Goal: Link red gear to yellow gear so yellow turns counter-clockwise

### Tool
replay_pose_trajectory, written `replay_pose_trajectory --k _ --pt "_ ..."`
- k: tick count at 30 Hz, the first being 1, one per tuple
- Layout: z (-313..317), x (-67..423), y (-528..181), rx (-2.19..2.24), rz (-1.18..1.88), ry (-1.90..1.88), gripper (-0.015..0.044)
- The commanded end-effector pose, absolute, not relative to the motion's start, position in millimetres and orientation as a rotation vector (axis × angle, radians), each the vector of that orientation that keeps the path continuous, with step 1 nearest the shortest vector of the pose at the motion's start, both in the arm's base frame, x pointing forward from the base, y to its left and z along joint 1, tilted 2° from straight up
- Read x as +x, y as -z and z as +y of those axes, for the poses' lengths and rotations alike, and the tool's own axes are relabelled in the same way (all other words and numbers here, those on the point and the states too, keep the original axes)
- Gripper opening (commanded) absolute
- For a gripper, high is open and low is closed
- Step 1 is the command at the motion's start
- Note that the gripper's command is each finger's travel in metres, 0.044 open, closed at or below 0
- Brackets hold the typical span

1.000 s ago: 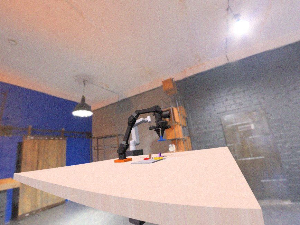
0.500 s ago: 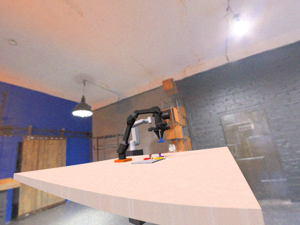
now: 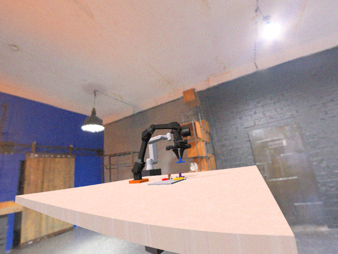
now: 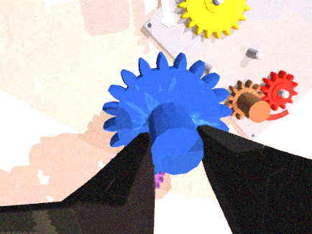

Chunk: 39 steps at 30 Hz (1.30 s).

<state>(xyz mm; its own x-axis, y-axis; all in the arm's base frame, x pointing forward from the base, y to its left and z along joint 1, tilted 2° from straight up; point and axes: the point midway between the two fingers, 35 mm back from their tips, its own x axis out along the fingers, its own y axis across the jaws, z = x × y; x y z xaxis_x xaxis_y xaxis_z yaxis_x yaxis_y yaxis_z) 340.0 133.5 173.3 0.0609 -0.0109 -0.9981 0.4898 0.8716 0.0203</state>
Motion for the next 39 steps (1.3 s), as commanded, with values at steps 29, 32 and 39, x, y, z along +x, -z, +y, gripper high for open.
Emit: replay_pose_trajectory --k 29,32,39 --pt "106.7 329.8 -138.5 0.396 1.475 0.396 0.0" --pt "104.3 328.5 -135.2 0.395 1.475 0.397 0.0" --pt "98.6 325.2 -127.5 0.395 1.475 0.397 0.0"
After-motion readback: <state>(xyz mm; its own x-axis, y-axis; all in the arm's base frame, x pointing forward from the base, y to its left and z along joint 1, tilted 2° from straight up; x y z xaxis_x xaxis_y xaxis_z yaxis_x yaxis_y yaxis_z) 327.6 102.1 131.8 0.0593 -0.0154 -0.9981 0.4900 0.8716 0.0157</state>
